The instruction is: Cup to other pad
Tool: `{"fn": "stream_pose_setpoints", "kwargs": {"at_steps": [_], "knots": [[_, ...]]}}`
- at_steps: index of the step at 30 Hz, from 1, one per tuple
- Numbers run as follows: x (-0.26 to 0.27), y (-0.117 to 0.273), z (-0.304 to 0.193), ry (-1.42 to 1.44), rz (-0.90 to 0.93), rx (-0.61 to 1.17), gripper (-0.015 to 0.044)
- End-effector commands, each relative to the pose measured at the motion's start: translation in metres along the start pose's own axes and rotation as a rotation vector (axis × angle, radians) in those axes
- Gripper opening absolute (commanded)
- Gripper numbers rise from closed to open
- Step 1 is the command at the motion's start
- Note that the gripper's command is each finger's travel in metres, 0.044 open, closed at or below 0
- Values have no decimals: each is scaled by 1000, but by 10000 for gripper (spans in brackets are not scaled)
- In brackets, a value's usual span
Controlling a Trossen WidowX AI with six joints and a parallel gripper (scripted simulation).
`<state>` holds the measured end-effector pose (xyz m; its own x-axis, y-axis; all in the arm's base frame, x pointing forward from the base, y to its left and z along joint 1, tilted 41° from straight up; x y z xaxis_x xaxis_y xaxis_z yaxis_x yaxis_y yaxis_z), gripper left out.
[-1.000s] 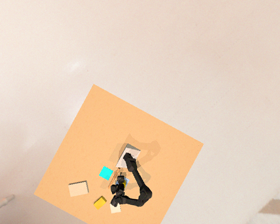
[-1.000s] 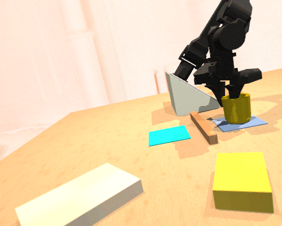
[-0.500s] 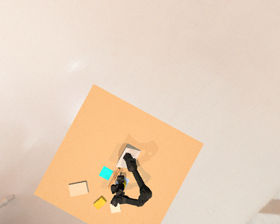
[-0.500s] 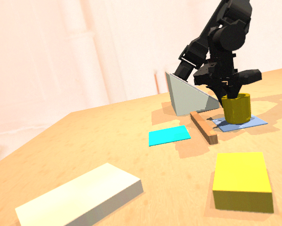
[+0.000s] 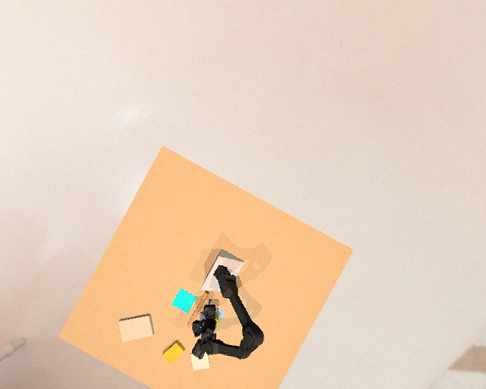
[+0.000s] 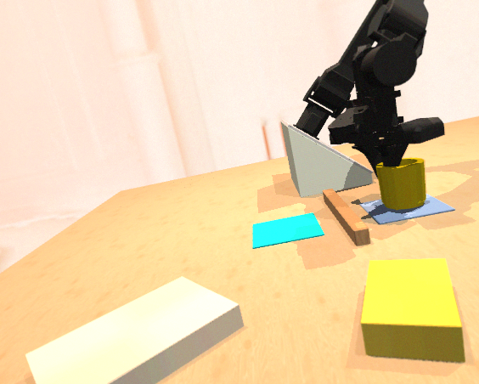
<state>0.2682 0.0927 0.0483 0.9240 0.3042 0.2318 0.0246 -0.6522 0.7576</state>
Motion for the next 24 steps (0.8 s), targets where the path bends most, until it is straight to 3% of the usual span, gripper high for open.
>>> {"fn": "stream_pose_setpoints", "kwargs": {"at_steps": [1,14,24], "knots": [[1,5,0,4,1,-1,0],[-1,48,2,-2,0,2,0],[0,44,2,-8,1,4,0]]}}
Point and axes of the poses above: the point midway between the two fingers, 35 mm back from their tips, its own y axis back along the fingers, its own x axis across the jaws, z = x × y, the point moved 3 cm from there along y, back along the fingers, and after that the axes turned 11 degrees about -y, right-handed, at the moved point
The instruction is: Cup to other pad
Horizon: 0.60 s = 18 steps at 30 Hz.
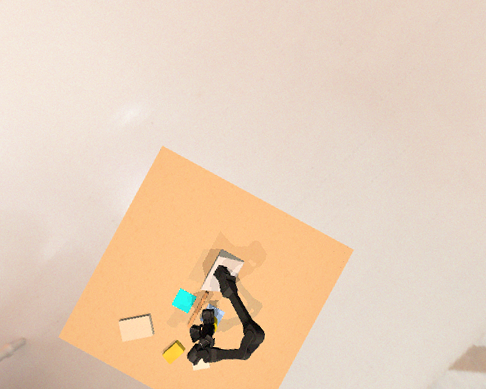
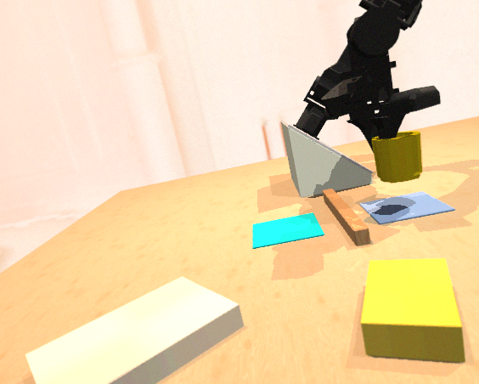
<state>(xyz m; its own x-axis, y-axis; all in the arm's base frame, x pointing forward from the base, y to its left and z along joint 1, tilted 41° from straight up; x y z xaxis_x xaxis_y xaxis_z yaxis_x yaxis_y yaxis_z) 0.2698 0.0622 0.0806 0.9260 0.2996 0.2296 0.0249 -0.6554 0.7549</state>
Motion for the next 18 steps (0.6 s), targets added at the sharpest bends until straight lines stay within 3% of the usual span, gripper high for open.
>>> {"fn": "stream_pose_setpoints", "kwargs": {"at_steps": [1,18], "knots": [[0,0,0,-3,0,0,0],[-5,1,18,1,-1,-3,0]]}}
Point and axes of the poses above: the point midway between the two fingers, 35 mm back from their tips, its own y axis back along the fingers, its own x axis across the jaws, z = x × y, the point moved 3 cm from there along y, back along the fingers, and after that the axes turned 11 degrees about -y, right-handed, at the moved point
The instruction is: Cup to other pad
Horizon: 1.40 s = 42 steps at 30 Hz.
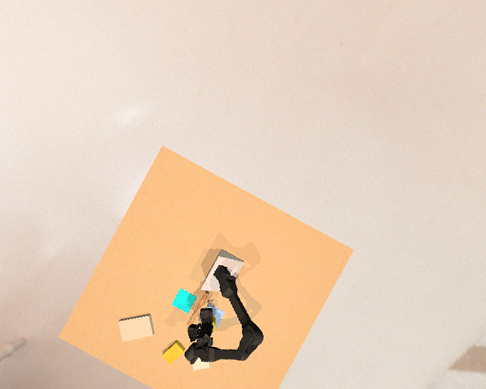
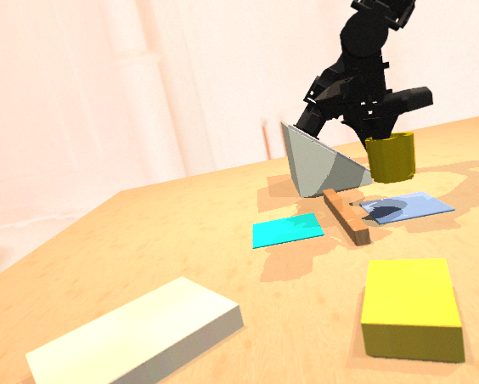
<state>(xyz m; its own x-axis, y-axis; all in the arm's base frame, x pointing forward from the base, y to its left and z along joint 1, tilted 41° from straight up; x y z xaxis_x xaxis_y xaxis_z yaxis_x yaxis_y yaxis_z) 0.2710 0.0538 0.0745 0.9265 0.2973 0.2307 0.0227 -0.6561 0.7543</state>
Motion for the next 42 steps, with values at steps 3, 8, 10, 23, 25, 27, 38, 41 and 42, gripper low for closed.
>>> {"fn": "stream_pose_setpoints", "kwargs": {"at_steps": [3,8,10,23,25,27,38,41,42], "knots": [[-5,0,16,3,-4,-4,0],[-8,1,28,3,-4,-5,0],[-10,1,32,4,-4,-5,0],[-20,3,64,4,-5,-7,0],[-21,3,68,5,-5,-7,0],[-23,3,73,5,-5,-7,0],[-31,4,98,5,-5,-8,0],[-33,5,104,5,-5,-9,0],[-33,5,107,5,-5,-9,0]]}}
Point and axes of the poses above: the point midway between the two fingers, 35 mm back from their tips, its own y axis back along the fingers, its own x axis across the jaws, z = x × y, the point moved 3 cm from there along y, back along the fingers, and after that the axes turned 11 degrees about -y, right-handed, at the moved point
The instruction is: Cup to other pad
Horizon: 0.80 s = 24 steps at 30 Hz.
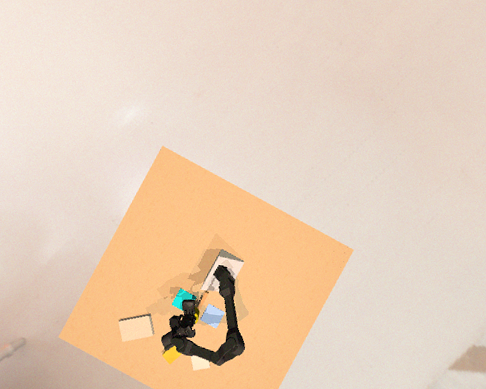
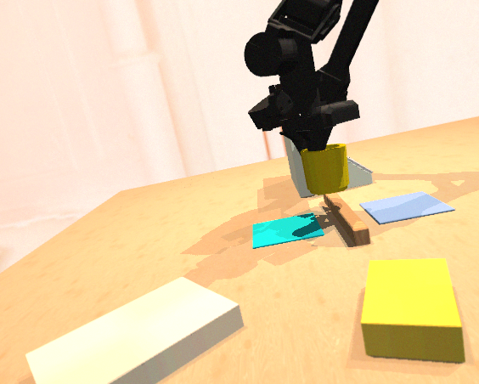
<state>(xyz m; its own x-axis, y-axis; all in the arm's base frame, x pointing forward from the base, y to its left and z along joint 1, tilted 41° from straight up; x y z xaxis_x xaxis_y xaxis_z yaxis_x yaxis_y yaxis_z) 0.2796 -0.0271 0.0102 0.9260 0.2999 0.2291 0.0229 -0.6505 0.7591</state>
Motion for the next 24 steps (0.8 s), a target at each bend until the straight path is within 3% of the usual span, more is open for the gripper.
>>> {"fn": "stream_pose_setpoints", "kwargs": {"at_steps": [1,24], "knots": [[-3,0,10,4,-2,-2,0],[-20,2,60,4,-3,-5,0]]}}
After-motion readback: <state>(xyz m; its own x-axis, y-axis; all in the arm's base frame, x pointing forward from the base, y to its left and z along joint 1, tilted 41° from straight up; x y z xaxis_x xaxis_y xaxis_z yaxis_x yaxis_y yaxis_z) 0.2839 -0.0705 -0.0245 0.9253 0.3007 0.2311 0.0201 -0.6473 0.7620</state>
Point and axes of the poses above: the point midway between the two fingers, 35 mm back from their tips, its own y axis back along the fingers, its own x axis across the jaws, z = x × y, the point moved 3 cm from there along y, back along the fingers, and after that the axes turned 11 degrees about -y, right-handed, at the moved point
